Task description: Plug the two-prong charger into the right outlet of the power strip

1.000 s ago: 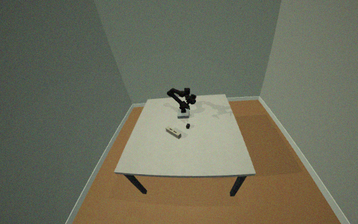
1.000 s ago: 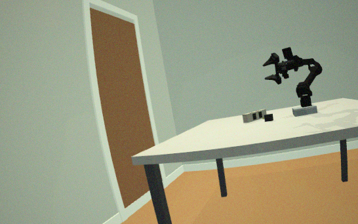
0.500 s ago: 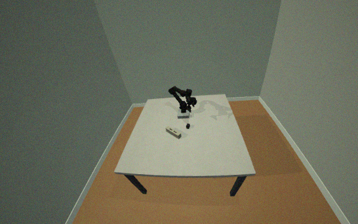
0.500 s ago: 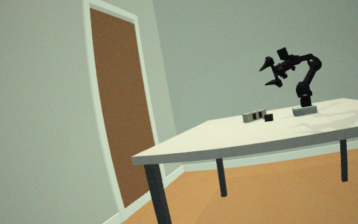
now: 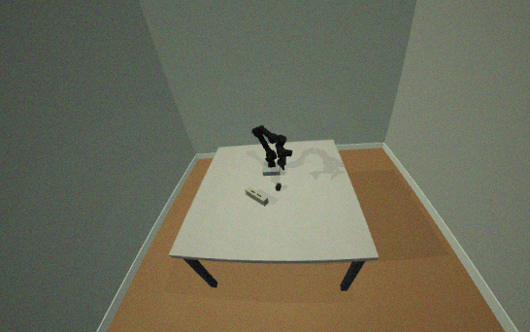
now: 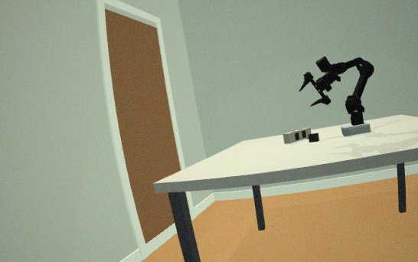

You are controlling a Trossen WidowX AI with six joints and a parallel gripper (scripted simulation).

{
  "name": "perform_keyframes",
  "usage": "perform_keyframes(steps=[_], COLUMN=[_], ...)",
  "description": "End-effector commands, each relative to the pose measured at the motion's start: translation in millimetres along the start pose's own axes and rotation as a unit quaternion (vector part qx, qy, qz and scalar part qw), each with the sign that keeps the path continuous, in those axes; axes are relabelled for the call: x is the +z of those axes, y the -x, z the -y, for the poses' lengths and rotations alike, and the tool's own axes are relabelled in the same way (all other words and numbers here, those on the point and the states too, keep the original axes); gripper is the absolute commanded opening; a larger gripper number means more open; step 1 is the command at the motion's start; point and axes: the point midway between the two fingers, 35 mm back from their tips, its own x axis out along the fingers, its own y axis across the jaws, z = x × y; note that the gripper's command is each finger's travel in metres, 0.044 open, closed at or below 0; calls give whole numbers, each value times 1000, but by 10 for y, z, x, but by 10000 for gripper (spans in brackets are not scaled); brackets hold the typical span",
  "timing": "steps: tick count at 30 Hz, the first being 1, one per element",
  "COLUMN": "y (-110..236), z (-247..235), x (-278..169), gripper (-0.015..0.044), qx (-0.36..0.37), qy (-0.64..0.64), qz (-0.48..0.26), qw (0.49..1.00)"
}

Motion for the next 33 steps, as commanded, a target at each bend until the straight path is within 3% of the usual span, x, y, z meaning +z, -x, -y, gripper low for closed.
perform_keyframes(steps=[1, 17, 33], y=[-50, -289, -475], z=[-23, -260, -523], x=[-7, -91, -207], gripper=[440, 440, 440], qx=[22, 130, 221], qy=[-41, -226, -408], qz=[-2, -46, -126], qw=[999, 964, 877])
